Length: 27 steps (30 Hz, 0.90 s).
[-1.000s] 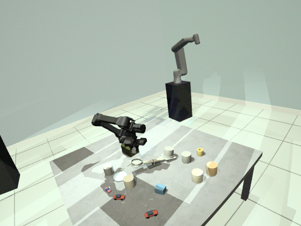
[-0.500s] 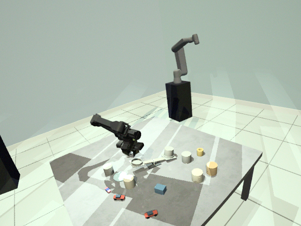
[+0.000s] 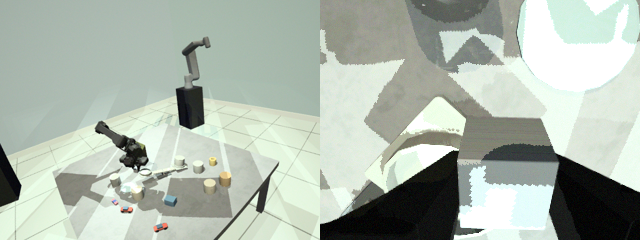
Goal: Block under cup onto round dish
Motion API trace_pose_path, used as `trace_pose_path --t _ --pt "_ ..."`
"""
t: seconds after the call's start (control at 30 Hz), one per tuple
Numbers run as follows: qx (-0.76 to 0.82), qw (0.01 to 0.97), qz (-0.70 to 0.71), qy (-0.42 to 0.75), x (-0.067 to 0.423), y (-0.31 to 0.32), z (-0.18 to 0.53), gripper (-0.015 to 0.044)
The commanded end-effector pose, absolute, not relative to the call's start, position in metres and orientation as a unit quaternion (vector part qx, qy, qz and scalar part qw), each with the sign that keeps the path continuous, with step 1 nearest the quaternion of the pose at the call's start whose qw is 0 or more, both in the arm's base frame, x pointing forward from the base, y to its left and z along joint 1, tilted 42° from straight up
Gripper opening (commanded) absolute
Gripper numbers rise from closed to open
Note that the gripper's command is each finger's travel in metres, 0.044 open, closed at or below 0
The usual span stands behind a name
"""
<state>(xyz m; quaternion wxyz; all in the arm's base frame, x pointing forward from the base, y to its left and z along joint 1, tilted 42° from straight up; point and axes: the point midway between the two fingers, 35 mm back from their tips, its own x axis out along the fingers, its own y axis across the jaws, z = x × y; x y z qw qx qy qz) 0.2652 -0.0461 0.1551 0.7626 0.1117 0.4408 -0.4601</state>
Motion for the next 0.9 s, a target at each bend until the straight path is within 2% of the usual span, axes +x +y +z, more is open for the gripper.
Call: trace_pose_path --t 0.0,0.87 --pt "0.111 0.764 -0.457 0.442 0.264 -0.058 0.155 0.0000" --pt "0.091 0.771 -0.468 0.422 0.248 -0.137 0.168 0.0000"
